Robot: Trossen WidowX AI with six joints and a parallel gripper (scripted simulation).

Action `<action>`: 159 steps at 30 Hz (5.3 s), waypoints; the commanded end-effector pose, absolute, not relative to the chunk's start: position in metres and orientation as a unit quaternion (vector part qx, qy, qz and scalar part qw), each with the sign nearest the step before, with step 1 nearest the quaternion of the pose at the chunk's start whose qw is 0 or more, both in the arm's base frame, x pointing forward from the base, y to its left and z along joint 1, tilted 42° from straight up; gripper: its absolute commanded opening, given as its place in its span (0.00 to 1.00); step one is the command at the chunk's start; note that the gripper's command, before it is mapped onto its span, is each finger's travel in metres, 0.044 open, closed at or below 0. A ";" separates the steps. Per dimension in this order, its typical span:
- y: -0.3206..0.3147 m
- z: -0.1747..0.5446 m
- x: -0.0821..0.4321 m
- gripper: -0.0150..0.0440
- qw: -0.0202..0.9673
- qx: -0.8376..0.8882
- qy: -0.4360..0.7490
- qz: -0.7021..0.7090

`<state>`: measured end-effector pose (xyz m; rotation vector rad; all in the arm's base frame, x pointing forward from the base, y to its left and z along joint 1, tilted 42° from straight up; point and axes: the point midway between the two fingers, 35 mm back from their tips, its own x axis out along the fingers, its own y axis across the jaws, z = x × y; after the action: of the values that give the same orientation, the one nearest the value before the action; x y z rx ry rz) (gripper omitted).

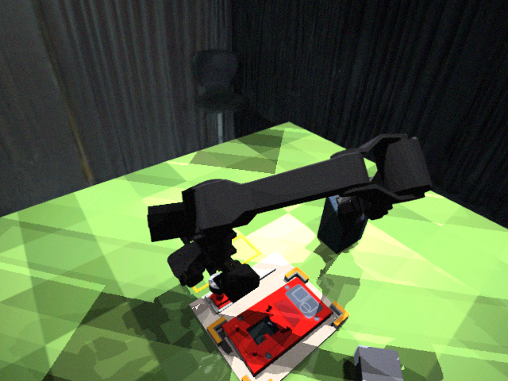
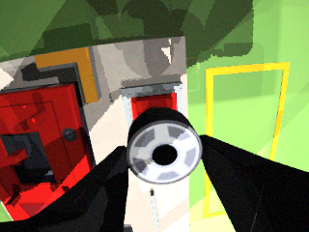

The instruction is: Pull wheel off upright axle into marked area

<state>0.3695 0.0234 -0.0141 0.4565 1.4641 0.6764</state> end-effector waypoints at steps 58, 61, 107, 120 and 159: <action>-0.069 -0.034 0.332 0.25 0.670 0.199 0.650 0.296; -0.079 -0.042 0.324 0.25 0.670 0.200 0.650 0.297; -0.019 -0.117 0.317 0.76 0.667 0.199 0.652 0.300; -0.057 -0.073 0.309 0.90 0.673 0.201 0.648 0.294; -0.070 -0.025 0.235 1.00 0.668 0.201 0.652 0.297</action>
<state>0.2355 -0.0704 -0.0253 0.4557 1.4676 0.6669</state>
